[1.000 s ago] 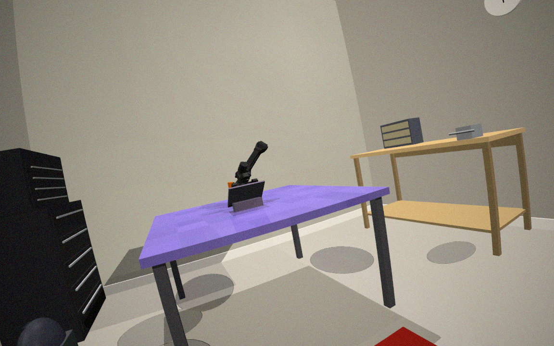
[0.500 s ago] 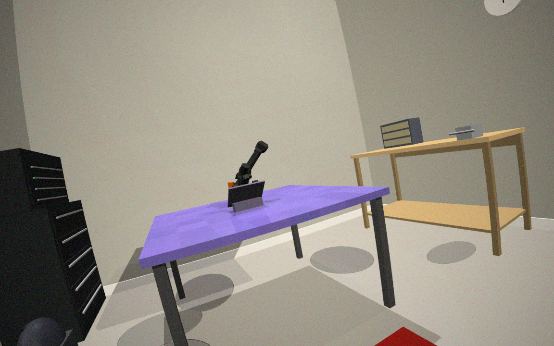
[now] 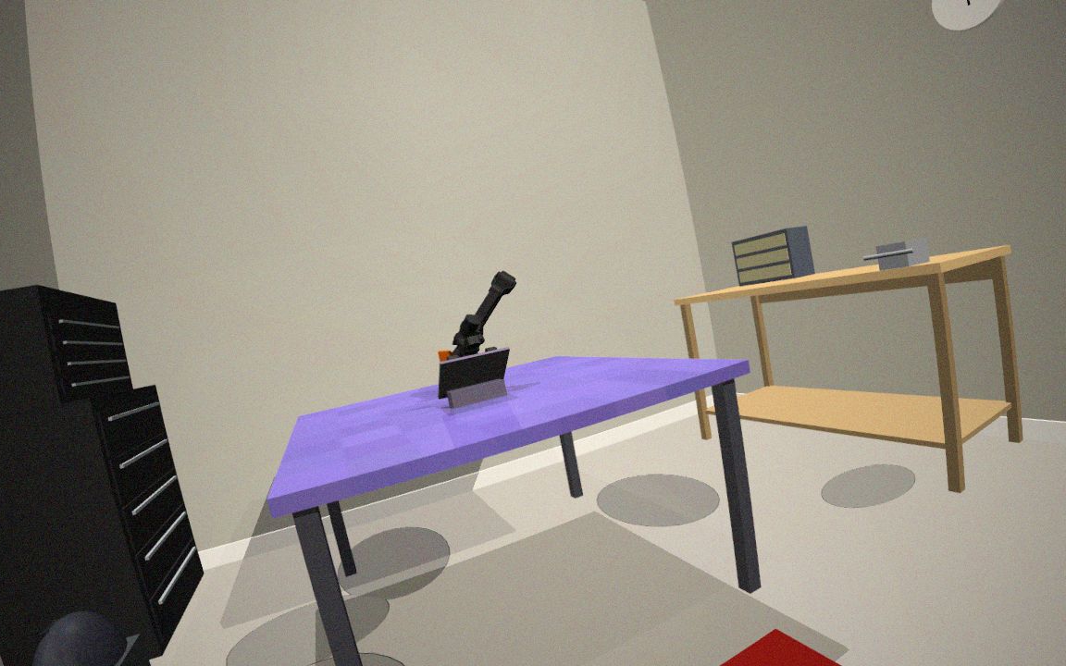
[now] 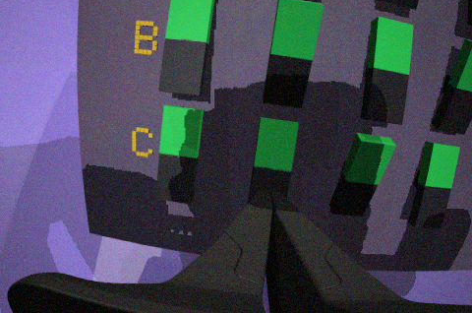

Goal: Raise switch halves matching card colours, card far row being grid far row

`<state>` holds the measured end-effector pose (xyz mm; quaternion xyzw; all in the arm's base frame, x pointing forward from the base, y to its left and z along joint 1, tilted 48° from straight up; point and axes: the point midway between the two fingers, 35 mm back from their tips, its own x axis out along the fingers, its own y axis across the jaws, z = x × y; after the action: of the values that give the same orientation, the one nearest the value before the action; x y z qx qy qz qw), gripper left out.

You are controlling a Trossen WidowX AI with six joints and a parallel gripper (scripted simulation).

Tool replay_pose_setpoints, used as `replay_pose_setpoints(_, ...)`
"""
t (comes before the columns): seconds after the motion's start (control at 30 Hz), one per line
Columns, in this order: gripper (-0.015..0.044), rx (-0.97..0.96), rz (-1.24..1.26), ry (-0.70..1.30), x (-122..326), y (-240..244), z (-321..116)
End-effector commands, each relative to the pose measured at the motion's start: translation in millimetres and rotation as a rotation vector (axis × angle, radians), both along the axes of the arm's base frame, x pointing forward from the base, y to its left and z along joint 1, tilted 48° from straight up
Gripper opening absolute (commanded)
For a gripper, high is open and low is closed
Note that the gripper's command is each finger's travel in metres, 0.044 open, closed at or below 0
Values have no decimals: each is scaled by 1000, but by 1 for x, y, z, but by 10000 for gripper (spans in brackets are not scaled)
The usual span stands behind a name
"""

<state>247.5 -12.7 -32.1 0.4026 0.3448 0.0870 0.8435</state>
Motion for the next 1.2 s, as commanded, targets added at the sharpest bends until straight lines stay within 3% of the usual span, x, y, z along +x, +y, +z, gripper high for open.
replay_pose_setpoints(0.0, 0, -1, -4, 0, 1, -1, 0)
replay_pose_setpoints(1.17, 0, -1, -4, -1, 4, 1, -2)
